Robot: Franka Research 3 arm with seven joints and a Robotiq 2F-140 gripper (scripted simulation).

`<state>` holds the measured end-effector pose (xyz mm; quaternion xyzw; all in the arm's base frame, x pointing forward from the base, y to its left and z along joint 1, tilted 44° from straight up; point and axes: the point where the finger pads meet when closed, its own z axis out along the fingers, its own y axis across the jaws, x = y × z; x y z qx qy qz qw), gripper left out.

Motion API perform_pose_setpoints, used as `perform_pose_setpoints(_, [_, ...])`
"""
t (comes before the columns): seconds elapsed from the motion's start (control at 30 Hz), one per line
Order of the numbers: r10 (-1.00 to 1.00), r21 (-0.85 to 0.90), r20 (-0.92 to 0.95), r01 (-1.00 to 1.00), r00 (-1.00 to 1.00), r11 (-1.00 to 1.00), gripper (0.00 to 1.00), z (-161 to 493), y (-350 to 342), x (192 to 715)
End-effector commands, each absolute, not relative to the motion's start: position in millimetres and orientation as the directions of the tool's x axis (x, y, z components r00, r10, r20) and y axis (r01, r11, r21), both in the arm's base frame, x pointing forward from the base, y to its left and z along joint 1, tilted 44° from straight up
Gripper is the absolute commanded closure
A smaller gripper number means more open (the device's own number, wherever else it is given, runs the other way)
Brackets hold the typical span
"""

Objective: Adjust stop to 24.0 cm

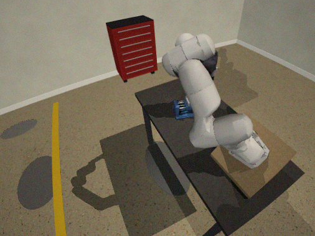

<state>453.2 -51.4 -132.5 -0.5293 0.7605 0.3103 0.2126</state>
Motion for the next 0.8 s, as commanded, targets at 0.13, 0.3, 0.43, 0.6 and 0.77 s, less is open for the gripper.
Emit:
perform_pose_setpoints(0.13, [-0.674,0.247,-0.651,-0.937,-0.349,0.247,0.96,-143.3,-39.4,448.2])
perform_pose_setpoints(0.3, [-0.674,0.247,-0.651,-0.937,-0.349,0.247,0.96,-146.3,-34.0,443.4])
perform_pose_setpoints(0.43, [-0.674,0.247,-0.651,-0.937,-0.349,0.247,0.96,-147.6,-30.6,439.3])
perform_pose_setpoints(0.6, [-0.674,0.247,-0.651,-0.937,-0.349,0.247,0.96,-148.1,-28.5,436.1])
perform_pose_setpoints(0.77, [-0.674,0.247,-0.651,-0.937,-0.349,0.247,0.96,-148.1,-25.6,430.5])
